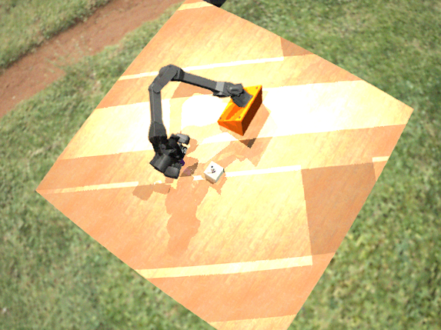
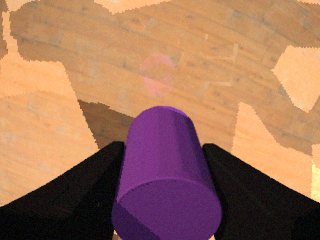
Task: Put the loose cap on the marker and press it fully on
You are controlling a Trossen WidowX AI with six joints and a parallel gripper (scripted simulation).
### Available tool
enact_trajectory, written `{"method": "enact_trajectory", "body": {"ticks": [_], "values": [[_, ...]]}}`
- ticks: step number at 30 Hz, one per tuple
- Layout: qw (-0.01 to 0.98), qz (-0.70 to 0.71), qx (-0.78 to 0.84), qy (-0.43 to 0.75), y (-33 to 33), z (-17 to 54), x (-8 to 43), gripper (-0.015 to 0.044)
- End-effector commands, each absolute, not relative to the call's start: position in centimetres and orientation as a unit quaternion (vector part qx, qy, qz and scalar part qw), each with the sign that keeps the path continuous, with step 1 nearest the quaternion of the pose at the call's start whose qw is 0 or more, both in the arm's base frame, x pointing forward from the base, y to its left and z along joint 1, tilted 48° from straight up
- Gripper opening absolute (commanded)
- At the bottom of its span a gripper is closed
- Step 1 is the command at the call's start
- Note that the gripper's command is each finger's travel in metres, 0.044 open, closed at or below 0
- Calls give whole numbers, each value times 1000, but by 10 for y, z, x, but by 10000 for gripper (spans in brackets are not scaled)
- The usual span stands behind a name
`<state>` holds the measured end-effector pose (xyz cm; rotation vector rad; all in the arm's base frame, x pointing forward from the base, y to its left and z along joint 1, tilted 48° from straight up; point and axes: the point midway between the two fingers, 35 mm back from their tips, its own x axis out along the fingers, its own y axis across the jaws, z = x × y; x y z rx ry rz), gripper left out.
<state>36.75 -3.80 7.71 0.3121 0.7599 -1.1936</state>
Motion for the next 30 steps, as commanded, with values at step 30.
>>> {"method": "enact_trajectory", "body": {"ticks": [30], "values": [[752, -536, 139, 358, 56, 44, 332, 0]]}}
